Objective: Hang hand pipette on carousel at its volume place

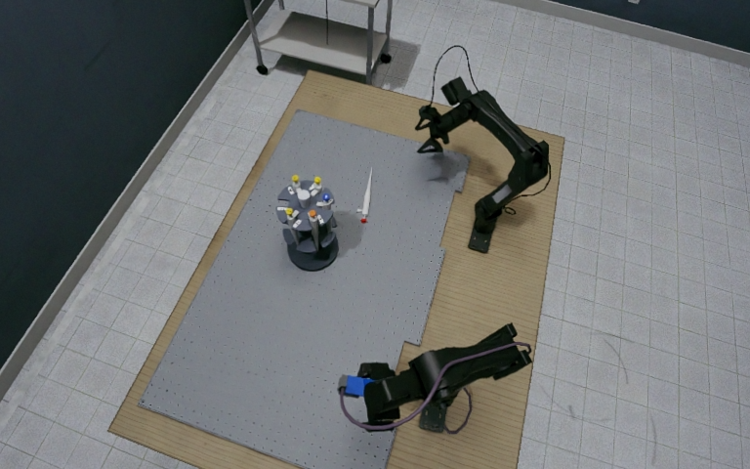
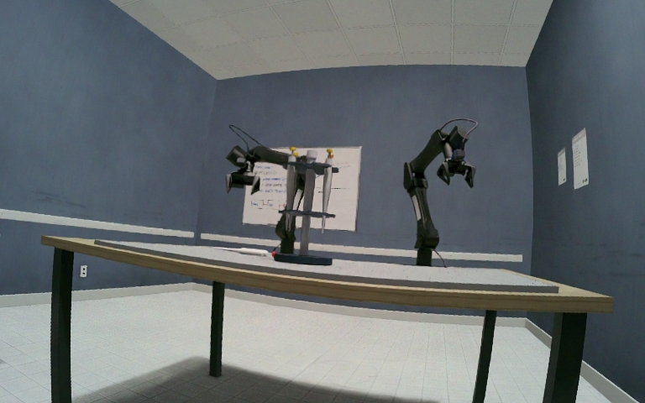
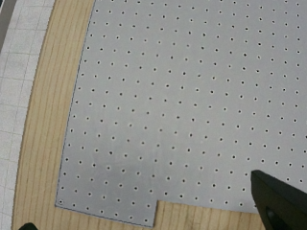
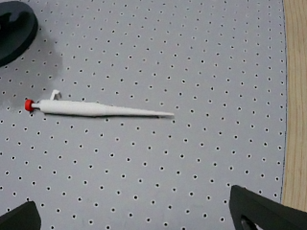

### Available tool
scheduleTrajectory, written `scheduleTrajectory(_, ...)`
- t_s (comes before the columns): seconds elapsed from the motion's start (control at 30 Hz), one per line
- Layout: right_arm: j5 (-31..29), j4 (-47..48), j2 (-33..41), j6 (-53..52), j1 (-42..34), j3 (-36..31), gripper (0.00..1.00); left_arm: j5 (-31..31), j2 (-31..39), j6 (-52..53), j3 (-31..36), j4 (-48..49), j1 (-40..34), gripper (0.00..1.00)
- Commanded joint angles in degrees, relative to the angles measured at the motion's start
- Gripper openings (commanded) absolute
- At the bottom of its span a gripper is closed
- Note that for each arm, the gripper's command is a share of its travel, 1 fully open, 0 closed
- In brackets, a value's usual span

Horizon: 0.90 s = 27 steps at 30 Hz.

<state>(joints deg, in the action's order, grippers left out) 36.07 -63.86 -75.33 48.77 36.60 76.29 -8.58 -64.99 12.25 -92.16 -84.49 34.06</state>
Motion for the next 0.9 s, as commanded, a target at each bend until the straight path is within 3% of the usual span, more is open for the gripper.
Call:
scheduleTrajectory(0.0, 1.0, 0.7, -0.2, 0.3, 0.6, 0.6, 1.00, -4.3, -0.7, 5.6, 1.0, 3.7, 0.3, 1.00)
scheduleTrajectory(0.5, 1.0, 0.7, -0.2, 0.3, 0.6, 0.6, 1.00, -23.3, -8.9, 30.2, 15.4, 20.7, -1.3, 1.00)
scheduleTrajectory(0.63, 1.0, 0.7, -0.2, 0.3, 0.6, 0.6, 1.00, -26.5, -10.3, 34.3, 16.8, 22.6, -0.9, 1.00)
scheduleTrajectory(0.67, 1.0, 0.7, -0.2, 0.3, 0.6, 0.6, 1.00, -27.5, -10.4, 36.0, 14.6, 22.5, -0.4, 1.00)
scheduleTrajectory(0.87, 1.0, 0.7, -0.2, 0.3, 0.6, 0.6, 1.00, -28.2, -10.3, 36.2, 15.5, 21.7, -0.8, 1.00)
